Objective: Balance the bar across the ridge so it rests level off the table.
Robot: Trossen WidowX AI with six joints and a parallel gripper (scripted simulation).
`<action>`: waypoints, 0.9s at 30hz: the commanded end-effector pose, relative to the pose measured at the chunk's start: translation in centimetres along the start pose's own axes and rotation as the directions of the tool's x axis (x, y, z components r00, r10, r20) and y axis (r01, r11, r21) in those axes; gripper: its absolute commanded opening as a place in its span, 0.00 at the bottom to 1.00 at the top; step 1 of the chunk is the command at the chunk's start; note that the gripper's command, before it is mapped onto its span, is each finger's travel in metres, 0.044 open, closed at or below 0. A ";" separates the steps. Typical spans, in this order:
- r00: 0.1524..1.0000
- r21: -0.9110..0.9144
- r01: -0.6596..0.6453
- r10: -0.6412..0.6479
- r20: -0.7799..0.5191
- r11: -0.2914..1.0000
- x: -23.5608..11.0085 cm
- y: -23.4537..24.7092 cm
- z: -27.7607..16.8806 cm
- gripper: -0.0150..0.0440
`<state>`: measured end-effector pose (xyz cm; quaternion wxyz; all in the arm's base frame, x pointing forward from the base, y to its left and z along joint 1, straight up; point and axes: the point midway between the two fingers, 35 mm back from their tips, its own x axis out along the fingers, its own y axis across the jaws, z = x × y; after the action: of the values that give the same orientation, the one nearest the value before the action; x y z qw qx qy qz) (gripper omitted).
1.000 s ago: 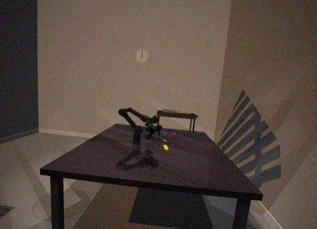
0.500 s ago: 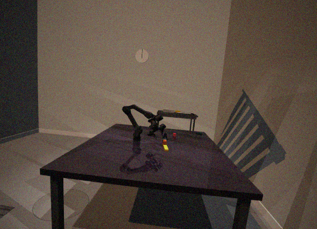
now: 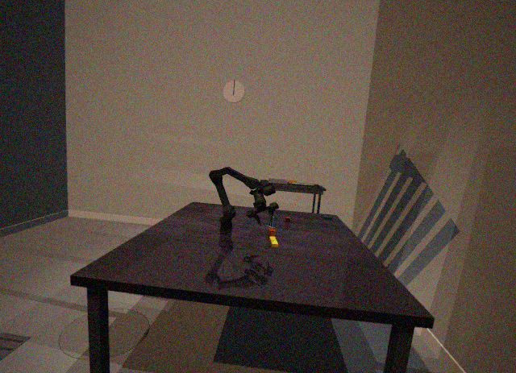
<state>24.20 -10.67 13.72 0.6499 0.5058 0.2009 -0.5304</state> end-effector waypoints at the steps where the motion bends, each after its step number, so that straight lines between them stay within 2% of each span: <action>1: 0.999 -0.038 0.035 -0.036 -0.030 0.999 0.1 0.6 -0.1 0.79; 27: 0.931 -0.274 0.203 -0.272 -0.243 0.940 0.3 3.8 -0.5 0.79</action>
<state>27.43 -10.67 14.93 0.6094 0.4649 0.3953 -0.5062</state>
